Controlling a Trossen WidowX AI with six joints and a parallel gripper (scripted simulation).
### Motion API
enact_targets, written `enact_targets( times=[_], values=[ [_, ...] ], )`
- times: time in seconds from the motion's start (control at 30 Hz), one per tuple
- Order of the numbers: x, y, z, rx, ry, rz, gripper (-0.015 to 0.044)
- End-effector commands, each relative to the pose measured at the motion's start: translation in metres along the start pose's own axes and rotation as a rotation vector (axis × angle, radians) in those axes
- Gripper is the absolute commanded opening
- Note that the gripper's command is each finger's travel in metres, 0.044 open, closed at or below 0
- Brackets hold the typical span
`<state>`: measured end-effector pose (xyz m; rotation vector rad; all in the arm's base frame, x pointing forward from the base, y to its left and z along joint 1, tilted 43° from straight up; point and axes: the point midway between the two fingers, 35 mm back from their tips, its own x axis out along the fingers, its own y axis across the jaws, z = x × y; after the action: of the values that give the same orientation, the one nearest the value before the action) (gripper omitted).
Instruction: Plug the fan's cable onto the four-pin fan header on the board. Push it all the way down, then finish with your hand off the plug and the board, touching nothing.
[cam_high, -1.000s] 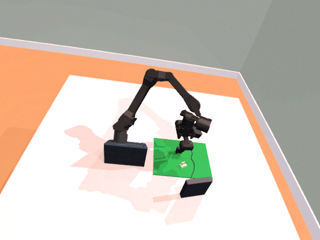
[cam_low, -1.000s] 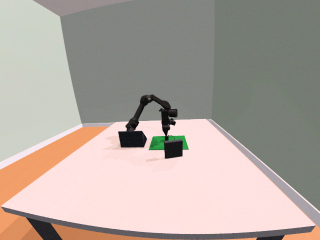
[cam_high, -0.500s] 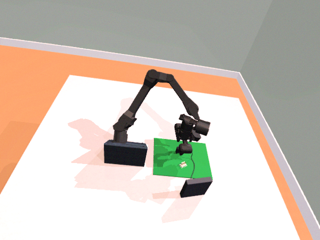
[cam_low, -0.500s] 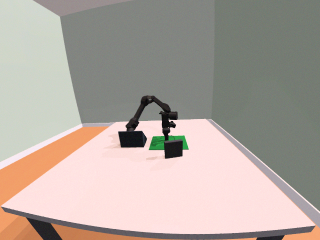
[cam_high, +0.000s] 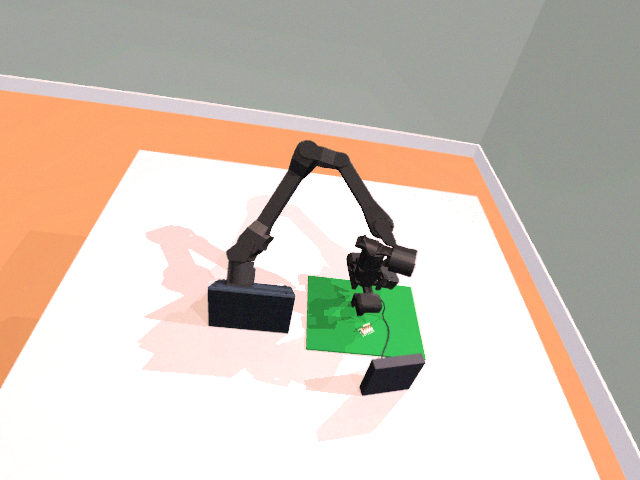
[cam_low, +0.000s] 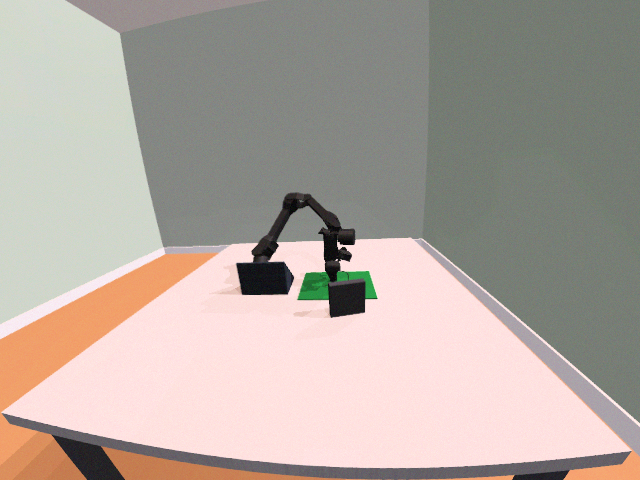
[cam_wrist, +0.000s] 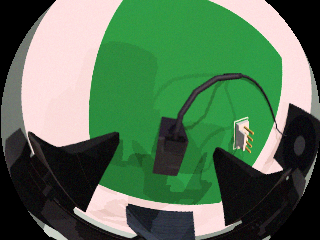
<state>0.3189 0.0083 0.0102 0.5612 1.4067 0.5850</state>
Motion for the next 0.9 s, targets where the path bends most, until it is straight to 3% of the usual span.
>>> enact_targets(
  times=[0.0, 0.03, 0.57, 0.7, 0.87],
  values=[
    [0.004, 0.001, -0.002, 0.006, 0.004, 0.005, 0.0440],
    [0.004, 0.001, -0.002, 0.006, 0.004, 0.005, 0.0440],
    [0.001, 0.000, 0.000, 0.000, 0.001, 0.000, 0.0020],
    [-0.001, 0.000, 0.000, 0.000, 0.001, 0.000, 0.0000],
    [-0.048, -0.001, 0.000, 0.006, 0.004, 0.003, 0.0000]
  ],
)
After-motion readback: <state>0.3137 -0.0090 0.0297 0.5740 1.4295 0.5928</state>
